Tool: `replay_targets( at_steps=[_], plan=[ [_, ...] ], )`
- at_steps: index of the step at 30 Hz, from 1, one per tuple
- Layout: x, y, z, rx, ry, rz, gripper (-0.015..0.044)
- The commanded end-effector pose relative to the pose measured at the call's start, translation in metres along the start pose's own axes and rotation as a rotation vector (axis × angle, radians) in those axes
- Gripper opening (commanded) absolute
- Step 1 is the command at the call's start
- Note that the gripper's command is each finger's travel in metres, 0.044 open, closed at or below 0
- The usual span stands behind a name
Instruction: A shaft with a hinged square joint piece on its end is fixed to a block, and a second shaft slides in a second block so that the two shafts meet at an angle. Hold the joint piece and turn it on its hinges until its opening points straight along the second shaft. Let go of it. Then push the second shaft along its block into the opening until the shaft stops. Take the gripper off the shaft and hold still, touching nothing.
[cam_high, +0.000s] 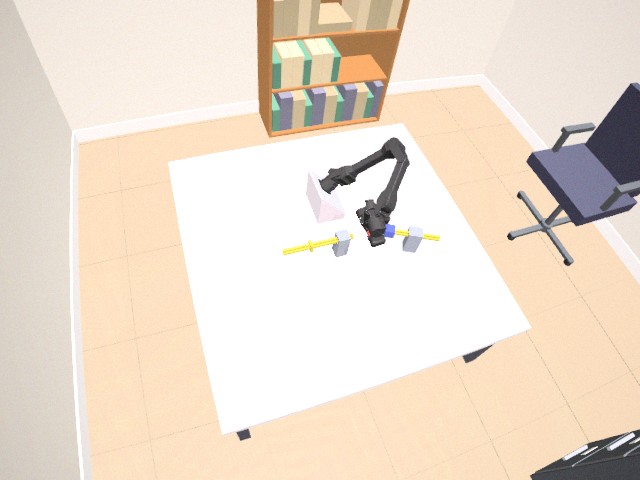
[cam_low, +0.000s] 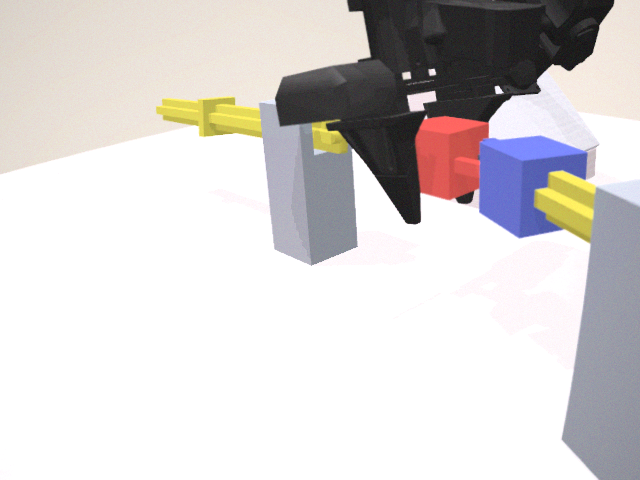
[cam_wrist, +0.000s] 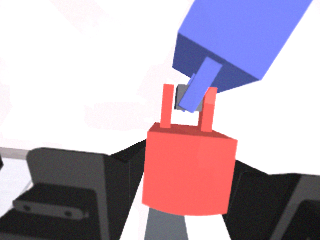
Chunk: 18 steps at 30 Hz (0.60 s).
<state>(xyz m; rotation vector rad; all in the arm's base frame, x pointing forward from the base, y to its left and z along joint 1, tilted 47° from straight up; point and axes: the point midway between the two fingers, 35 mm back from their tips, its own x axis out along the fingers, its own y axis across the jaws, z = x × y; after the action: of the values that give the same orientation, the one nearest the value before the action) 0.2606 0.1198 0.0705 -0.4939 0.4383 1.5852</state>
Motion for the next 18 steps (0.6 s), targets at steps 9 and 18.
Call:
replay_targets(
  at_steps=[9, 18],
  plan=[
    [-0.0001, -0.0001, 0.0000, 0.001, 0.001, -0.001, 0.0440],
    [-0.0011, -0.0001, 0.0004, 0.001, 0.024, 0.003, 0.0440]
  ],
)
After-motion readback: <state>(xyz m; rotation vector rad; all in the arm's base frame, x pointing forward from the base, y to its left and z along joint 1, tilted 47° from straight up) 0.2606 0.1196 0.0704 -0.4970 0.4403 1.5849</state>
